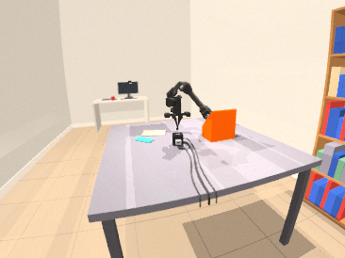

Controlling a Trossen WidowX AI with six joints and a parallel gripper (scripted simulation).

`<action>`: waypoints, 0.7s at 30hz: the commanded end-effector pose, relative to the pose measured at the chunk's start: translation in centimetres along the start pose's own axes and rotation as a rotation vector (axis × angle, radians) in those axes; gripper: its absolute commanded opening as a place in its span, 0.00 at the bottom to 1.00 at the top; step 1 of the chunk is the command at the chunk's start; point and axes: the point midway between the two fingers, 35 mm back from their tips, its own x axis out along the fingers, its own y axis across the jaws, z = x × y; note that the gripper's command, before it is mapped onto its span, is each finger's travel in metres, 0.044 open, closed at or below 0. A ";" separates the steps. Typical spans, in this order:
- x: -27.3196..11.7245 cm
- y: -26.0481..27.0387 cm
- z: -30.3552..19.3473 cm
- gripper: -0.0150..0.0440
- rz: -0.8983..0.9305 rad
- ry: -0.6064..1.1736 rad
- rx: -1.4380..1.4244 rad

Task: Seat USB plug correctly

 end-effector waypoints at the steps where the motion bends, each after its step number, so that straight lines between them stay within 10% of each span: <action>1: 0.0 0.0 0.0 0.25 -0.001 0.000 0.047; 21: 0.1 0.0 0.0 0.25 0.000 0.006 0.044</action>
